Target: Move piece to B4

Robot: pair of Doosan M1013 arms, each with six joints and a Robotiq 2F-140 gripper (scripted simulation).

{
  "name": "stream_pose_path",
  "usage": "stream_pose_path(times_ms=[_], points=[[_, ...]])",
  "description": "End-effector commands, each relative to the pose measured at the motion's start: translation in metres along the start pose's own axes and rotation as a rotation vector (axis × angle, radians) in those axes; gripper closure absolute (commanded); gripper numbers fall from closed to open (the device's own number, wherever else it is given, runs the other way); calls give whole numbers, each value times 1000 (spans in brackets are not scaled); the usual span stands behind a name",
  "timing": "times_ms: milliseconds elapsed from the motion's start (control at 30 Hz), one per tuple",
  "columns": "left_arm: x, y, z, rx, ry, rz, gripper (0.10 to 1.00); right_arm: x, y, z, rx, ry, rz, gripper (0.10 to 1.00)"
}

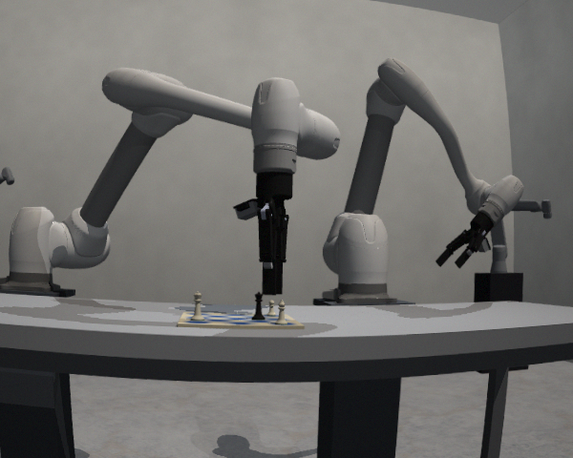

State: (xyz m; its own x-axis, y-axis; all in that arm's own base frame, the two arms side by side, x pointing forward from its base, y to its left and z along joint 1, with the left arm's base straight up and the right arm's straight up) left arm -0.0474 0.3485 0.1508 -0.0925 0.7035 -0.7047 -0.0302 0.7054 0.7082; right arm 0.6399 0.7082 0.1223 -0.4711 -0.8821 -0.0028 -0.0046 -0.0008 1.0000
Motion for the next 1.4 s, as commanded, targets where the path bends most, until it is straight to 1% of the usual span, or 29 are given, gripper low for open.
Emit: stream_pose_path(times_ms=[0, 1367], points=[[0, 1, 0, 0, 0, 1, 98, 2, -7, 2, -8, -6, 3, 815], [0, 1, 0, 0, 0, 1, 98, 3, -5, 4, -7, -6, 1, 815]])
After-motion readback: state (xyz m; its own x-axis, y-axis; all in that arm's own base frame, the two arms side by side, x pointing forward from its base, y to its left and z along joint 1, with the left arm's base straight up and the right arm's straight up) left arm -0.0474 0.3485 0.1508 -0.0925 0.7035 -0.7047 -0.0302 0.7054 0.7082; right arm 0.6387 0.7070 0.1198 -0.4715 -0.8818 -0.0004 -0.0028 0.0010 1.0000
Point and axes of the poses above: on each arm, the point where the finger pads meet when closed, its own y axis back along the fingers, its own z axis across the jaws, x = y × z, the point moved 4 cm from there along y, back along the fingers, and after that the axes turned 1 degree about y, right-handed, at the moved point
